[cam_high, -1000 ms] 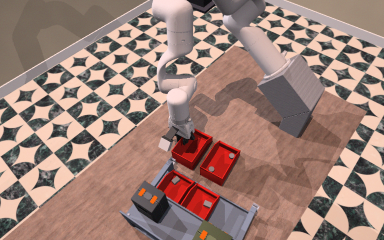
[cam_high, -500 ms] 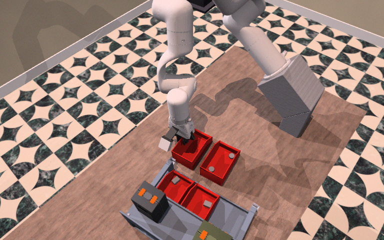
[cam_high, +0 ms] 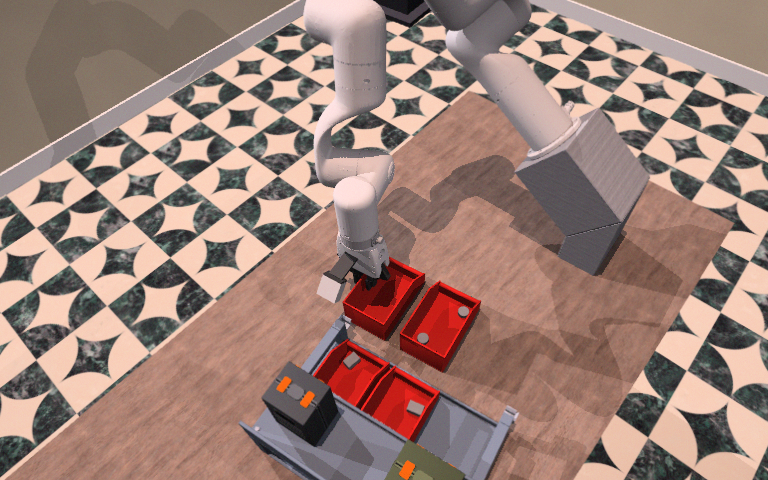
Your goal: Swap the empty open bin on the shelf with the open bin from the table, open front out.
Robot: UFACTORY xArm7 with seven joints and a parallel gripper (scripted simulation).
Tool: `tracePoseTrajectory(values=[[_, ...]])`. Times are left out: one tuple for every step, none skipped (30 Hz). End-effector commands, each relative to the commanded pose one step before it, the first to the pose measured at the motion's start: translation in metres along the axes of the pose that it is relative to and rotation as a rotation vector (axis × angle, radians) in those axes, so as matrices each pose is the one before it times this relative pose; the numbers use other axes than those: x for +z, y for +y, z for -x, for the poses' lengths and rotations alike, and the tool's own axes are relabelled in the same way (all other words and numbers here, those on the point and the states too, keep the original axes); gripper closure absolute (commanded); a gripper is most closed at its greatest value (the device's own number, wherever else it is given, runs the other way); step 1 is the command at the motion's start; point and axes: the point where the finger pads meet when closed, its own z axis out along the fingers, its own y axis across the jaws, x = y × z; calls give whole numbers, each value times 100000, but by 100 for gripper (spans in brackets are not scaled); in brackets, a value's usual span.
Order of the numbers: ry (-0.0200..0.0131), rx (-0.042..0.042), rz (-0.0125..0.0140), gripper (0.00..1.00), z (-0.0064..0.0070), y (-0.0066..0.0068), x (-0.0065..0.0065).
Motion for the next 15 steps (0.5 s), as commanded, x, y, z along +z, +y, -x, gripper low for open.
tracePoseTrajectory(values=[[338,-59,-39,74,-147,-35,-126],[0,0,0,74,0,0,-18],[0,0,0,74,0,0,-22],[0,0,0,74,0,0,-26],[0,0,0,74,0,0,-30],[0,0,0,74,0,0,-35],[0,0,0,74,0,0,-40],[0,0,0,74,0,0,-45],[0,0,0,74,0,0,-50],[0,0,0,74,0,0,-55],[0,0,0,74,0,0,-61],[0,-1,0,74,0,0,-66],[0,1,0,74,0,0,-72],[0,1,0,74,0,0,-78],[0,0,0,74,0,0,0]])
